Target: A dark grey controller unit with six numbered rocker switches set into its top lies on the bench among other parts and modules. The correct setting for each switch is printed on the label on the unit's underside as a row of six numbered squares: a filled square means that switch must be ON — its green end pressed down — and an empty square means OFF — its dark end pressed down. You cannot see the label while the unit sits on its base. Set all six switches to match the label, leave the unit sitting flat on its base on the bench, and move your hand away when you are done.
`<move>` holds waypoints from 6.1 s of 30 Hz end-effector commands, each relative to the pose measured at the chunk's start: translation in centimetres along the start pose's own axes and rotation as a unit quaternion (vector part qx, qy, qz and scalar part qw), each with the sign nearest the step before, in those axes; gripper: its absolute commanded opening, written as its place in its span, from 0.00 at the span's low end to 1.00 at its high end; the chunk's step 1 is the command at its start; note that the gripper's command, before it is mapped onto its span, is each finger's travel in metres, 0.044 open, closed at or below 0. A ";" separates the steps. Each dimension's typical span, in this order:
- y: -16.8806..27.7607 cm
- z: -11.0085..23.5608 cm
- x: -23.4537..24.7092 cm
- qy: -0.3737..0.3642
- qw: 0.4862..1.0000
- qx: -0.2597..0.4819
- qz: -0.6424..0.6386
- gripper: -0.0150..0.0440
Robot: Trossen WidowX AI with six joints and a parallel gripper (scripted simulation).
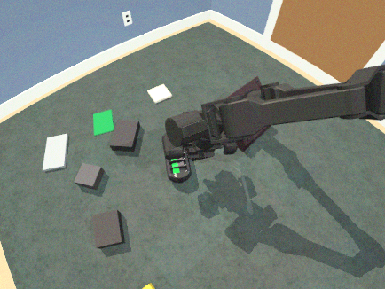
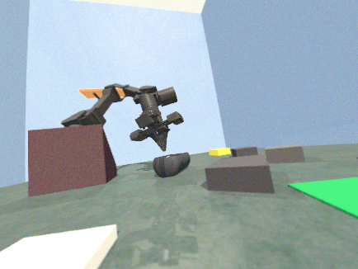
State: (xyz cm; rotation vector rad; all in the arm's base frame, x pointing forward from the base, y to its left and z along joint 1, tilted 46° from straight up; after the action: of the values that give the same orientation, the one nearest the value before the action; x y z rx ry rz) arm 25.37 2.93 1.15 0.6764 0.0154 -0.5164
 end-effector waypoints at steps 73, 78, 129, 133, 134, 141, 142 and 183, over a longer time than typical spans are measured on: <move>-4.5 0.7 6.7 0.113 0.993 0.013 -0.018 0.25; -4.5 -0.1 6.5 0.112 0.993 0.013 -0.019 0.25; -2.7 1.3 4.7 0.113 0.993 0.013 -0.019 0.25; -2.7 1.0 4.7 0.113 0.993 0.013 -0.019 0.25; -2.7 0.9 4.7 0.113 0.993 0.013 -0.019 0.25; -2.6 -0.3 4.5 0.113 0.993 0.013 -0.019 0.25; -2.6 -0.4 4.4 0.113 0.993 0.013 -0.019 0.25; -3.5 1.4 5.7 0.113 0.993 0.012 -0.019 0.25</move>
State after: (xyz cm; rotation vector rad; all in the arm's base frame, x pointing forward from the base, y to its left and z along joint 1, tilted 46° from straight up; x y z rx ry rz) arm 28.26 -1.76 -0.46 0.7602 0.2378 -0.4723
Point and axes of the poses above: the point midway between the two fingers, 35 mm back from their tips, its own z axis back along the fingers, its own x axis across the jaws, y = z × x, the point moved 2 cm from there along z, back along the fingers, and after that the axes turned 1 degree about -z, right-handed, at the moved point
